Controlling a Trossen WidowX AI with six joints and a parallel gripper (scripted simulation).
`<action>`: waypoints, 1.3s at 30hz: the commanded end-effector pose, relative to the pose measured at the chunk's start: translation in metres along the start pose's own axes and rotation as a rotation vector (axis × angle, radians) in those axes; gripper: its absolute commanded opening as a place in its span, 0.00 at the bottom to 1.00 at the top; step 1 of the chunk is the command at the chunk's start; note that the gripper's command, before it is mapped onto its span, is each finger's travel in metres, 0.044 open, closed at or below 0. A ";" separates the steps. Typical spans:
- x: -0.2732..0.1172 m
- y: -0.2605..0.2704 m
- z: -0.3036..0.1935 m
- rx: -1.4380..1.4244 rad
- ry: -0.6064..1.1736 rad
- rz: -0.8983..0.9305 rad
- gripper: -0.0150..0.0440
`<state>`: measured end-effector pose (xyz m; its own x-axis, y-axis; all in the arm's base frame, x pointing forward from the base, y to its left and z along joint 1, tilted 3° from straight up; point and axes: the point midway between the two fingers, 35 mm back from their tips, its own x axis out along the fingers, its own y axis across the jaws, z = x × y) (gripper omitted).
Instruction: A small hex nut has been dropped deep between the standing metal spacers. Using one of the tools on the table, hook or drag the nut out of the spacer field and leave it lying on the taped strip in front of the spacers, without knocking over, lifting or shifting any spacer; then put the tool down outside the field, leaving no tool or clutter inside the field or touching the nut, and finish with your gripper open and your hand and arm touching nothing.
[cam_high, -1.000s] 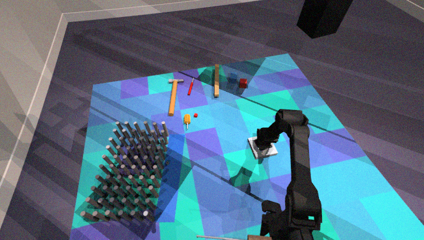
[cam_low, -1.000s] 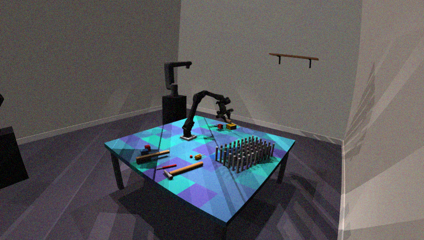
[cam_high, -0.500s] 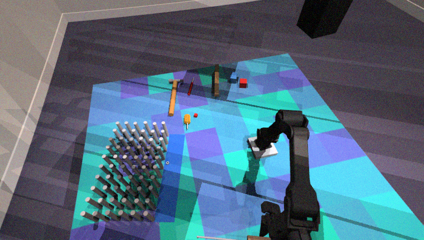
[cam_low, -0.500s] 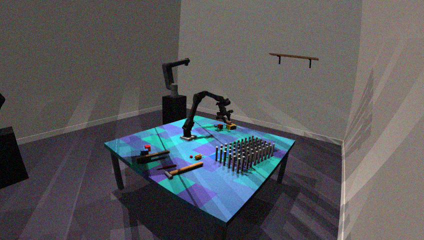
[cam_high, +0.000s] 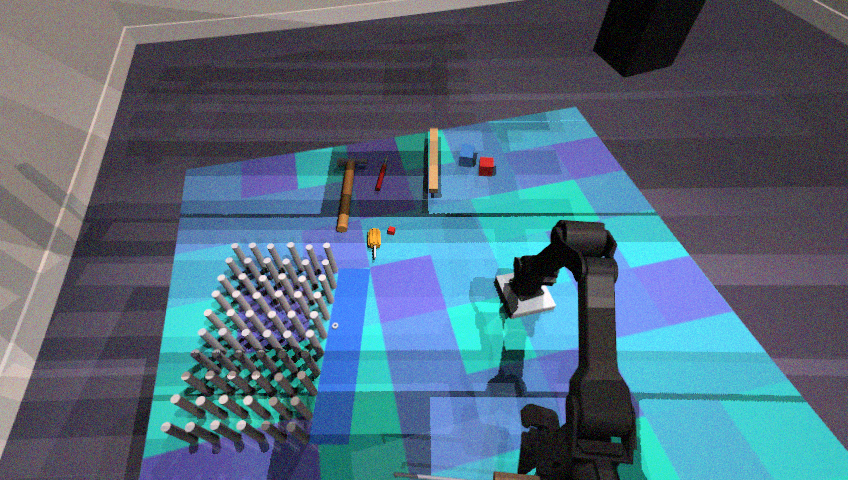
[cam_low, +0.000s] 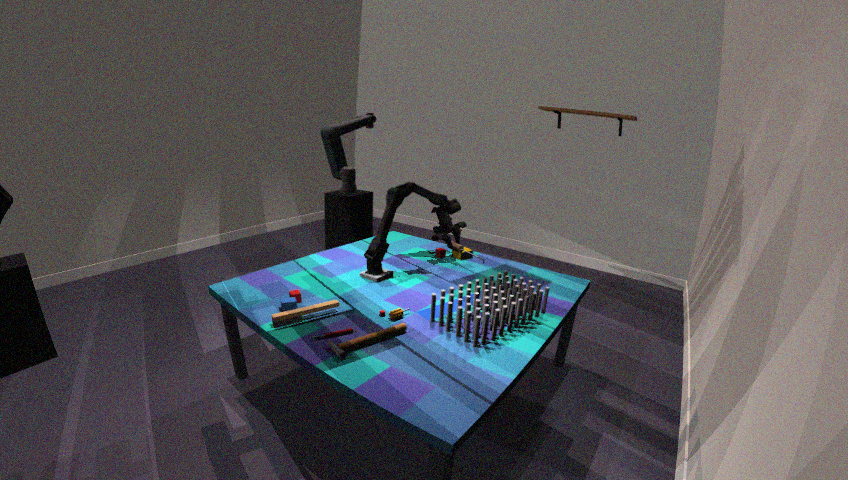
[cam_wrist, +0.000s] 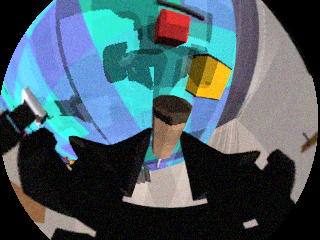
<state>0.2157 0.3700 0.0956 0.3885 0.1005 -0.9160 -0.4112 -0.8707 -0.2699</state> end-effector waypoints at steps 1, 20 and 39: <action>0.005 0.003 0.001 0.002 0.008 0.005 0.25; 0.018 0.008 0.005 0.002 0.008 0.005 0.25; 0.030 0.014 0.009 0.002 0.007 0.005 0.25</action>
<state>0.2138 0.3674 0.0659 0.3883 0.1003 -0.9160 -0.4112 -0.8707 -0.2697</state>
